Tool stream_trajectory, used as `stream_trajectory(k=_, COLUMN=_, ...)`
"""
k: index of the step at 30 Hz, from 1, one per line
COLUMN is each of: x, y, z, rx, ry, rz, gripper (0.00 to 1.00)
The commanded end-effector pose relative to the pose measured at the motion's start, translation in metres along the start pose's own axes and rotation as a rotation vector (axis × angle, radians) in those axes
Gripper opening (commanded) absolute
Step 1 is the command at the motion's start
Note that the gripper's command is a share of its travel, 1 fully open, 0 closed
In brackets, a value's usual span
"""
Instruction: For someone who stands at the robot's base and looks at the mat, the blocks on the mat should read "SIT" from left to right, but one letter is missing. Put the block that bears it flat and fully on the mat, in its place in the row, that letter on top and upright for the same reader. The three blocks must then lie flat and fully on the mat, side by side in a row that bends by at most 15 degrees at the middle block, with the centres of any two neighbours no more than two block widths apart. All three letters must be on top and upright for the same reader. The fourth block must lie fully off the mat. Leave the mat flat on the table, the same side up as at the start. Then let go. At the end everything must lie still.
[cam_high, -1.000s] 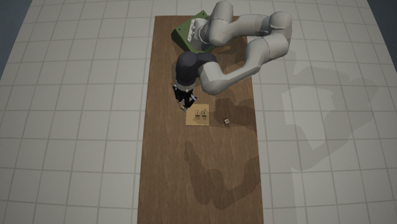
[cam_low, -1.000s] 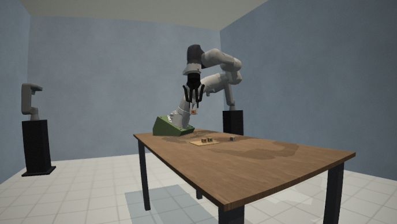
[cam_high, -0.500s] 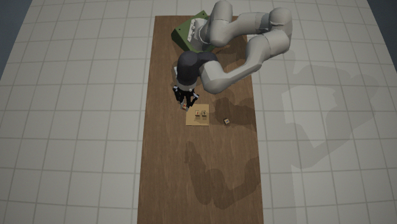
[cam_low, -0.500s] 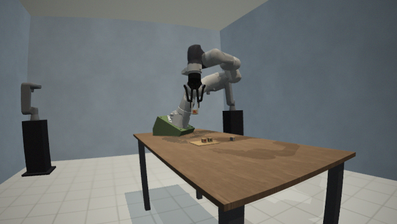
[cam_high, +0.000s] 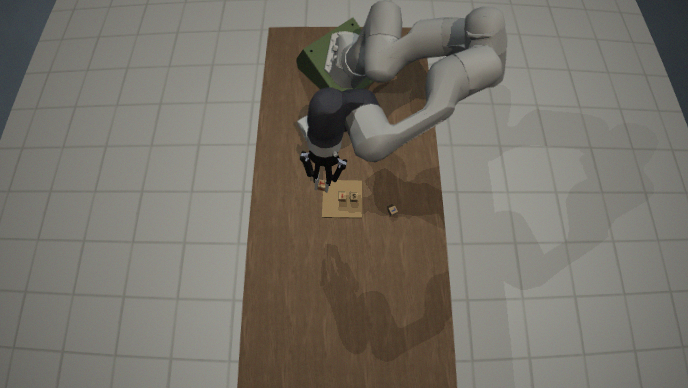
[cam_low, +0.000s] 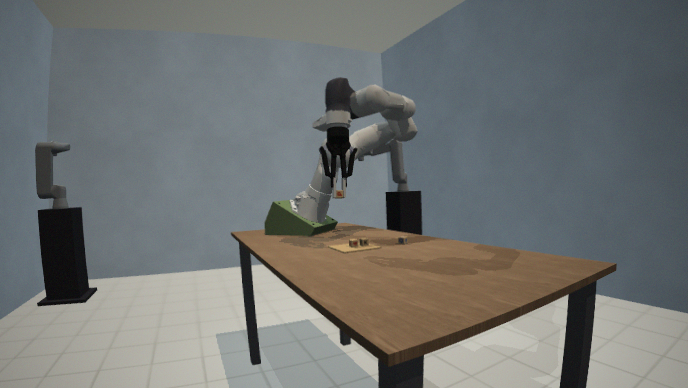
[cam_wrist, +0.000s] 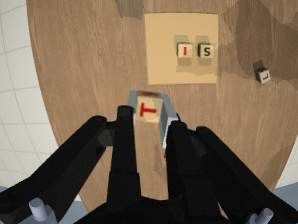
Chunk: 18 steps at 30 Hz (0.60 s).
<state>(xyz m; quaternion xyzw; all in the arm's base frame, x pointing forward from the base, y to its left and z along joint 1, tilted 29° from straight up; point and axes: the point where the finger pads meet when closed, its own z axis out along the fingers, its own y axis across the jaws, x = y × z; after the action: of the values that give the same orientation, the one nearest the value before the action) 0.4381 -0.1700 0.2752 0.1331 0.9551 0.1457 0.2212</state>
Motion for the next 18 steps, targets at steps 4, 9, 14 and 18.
stream_trajectory(k=4, x=0.0012, y=-0.0015, z=0.0001, rx=0.004, ry=0.0, rz=-0.154, gripper=0.13)
stream_trajectory(k=9, x=0.0026, y=0.0003, z=0.0015, rx=-0.001, ry=0.001, rz=-0.252, gripper=0.13)
stream_trajectory(k=14, x=0.0037, y=0.0015, z=0.0029, rx=-0.004, ry=0.003, rz=-0.326, gripper=0.13)
stream_trajectory(k=18, x=0.0047, y=0.0025, z=0.0042, rx=-0.007, ry=0.004, rz=-0.385, gripper=0.13)
